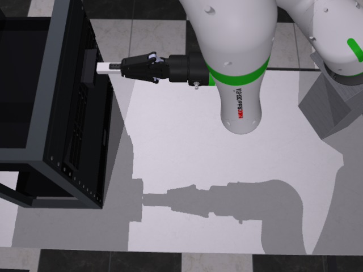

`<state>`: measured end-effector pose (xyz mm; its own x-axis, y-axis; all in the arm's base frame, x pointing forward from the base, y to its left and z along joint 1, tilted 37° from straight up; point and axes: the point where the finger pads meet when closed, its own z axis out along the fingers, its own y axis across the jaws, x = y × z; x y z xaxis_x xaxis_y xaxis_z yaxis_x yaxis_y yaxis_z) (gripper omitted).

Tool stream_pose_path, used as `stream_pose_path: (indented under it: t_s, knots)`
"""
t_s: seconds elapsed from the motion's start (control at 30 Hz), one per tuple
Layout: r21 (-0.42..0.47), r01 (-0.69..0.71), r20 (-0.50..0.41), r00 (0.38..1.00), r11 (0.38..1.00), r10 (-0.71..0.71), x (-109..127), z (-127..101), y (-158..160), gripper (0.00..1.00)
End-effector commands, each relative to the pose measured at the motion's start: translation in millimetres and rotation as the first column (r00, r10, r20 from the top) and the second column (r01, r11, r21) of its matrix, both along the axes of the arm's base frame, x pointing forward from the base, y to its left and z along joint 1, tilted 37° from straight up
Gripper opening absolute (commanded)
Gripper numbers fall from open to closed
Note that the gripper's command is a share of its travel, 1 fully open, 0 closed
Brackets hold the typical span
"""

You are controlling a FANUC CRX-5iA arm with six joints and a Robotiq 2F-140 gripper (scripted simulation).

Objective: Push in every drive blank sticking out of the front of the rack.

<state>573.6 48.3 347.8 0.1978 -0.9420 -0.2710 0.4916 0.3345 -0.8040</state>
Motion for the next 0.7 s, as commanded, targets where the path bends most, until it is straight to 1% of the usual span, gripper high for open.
stream_pose_path:
  t_s: [0.0,0.47,0.67]
  knots:
    - [0.0,0.0,0.001,1.0,1.0,0.0,3.0,2.6,-0.2,0.1]
    - [0.0,0.0,0.001,1.0,1.0,0.0,5.6,4.2,-0.1,0.1]
    - [0.0,0.0,0.001,1.0,1.0,0.0,10.1,7.1,0.0,0.1]
